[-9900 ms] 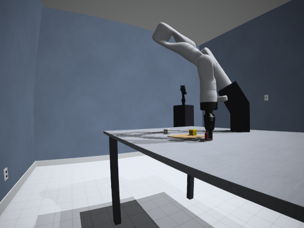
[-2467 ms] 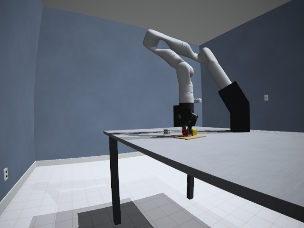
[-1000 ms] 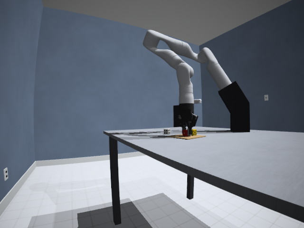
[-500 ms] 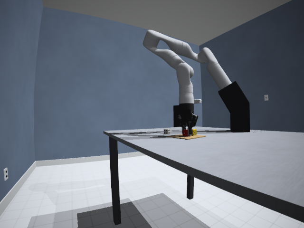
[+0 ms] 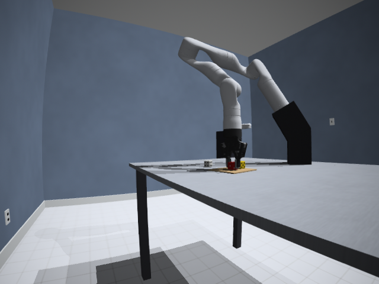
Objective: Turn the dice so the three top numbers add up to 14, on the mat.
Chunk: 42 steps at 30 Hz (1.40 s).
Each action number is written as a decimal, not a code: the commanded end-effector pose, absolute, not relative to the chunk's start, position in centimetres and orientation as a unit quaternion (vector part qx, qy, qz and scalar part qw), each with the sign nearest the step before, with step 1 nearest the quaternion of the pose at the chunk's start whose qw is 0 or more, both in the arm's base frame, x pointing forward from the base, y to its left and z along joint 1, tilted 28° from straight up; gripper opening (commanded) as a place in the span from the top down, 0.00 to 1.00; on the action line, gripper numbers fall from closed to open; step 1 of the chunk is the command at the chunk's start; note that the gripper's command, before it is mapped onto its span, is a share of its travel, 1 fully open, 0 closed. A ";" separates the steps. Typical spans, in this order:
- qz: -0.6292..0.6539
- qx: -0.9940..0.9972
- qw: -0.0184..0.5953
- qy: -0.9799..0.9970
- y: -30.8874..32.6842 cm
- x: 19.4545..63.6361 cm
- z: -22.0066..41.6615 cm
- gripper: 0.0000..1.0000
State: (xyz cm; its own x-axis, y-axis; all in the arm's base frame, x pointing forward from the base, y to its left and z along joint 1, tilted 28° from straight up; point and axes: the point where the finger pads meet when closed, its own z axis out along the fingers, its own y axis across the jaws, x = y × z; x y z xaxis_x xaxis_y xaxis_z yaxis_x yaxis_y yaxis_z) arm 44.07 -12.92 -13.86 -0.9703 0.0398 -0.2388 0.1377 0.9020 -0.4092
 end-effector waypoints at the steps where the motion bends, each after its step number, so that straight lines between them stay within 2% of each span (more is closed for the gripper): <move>1: -0.216 0.046 0.116 0.968 -12.9 44.3 -13.9 0.54; 11: -0.216 0.046 0.116 0.968 -12.7 44.2 -13.3 0.54; 21: -0.216 0.046 0.116 0.968 -10.6 43.2 -9.0 0.54; 37: -0.216 0.046 0.116 0.968 -9.1 42.5 -5.9 0.54; 38: -0.216 0.046 0.116 0.968 -9.1 42.5 -5.9 0.00; 42: -0.216 0.046 0.116 0.968 -9.1 42.5 -5.9 0.00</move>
State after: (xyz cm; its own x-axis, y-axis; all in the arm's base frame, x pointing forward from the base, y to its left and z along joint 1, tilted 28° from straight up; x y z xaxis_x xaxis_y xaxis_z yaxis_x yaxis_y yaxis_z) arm 42.61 -9.27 -6.16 -0.9680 0.0419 -0.2476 0.1426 0.9034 -0.4045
